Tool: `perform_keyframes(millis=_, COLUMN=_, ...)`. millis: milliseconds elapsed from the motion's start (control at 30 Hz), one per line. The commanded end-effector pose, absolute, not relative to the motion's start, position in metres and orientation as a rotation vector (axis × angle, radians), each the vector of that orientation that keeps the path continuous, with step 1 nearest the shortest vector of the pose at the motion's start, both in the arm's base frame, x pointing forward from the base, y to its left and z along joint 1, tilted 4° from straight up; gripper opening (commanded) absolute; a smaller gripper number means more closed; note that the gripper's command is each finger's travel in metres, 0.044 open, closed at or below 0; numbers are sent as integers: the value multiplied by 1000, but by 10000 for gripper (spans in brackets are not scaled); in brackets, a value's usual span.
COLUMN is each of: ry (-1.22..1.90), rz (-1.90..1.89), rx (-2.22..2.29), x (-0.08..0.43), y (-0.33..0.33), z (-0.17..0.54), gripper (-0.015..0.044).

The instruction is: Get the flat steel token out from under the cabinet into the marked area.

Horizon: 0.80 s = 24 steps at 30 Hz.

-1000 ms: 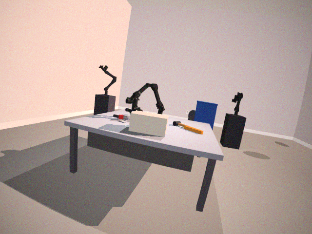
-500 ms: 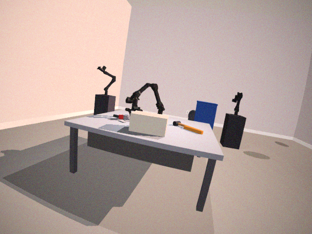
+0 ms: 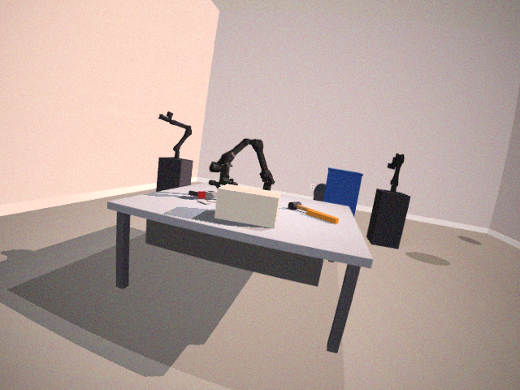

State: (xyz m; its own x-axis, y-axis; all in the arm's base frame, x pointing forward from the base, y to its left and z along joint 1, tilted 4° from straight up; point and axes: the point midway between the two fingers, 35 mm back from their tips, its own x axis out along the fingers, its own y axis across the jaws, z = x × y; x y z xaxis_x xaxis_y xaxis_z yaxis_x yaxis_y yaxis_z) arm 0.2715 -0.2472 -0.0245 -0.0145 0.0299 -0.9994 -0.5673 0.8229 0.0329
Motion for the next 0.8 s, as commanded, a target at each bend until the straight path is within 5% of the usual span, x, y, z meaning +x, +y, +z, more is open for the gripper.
perform_keyframes(millis=0, ry=1523, rz=498, rx=-447, x=272, y=-248, z=-24, gripper=105)
perform_keyframes(millis=133, ry=1523, rz=498, rx=-447, x=272, y=-248, z=-24, gripper=0)
perform_keyframes(millis=767, ry=1522, rz=497, rx=-441, x=271, y=-247, z=-29, gripper=0)
